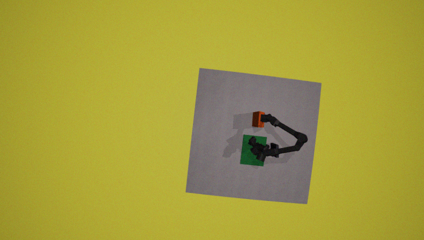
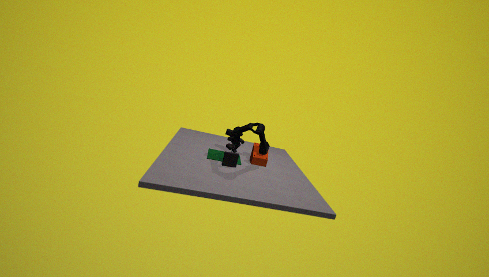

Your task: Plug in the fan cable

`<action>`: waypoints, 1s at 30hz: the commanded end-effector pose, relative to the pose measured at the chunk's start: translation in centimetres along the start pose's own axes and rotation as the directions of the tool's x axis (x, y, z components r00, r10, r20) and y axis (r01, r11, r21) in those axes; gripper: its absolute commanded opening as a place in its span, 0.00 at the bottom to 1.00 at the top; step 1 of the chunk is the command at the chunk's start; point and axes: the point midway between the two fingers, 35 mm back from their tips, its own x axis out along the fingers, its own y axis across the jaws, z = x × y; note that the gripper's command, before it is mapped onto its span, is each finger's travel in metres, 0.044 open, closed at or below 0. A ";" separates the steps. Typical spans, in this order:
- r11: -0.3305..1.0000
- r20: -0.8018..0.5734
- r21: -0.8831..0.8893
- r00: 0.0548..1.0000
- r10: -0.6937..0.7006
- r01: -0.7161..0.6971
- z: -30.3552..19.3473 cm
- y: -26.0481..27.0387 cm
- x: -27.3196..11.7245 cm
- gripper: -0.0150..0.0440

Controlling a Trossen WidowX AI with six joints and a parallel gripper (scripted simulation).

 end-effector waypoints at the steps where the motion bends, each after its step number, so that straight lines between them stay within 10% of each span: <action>1: 0.999 0.042 0.010 0.998 -0.043 0.043 -0.1 -0.5 0.5 0.25; 30: 0.985 0.347 0.064 0.922 -0.174 0.162 -0.1 -0.6 1.9 0.25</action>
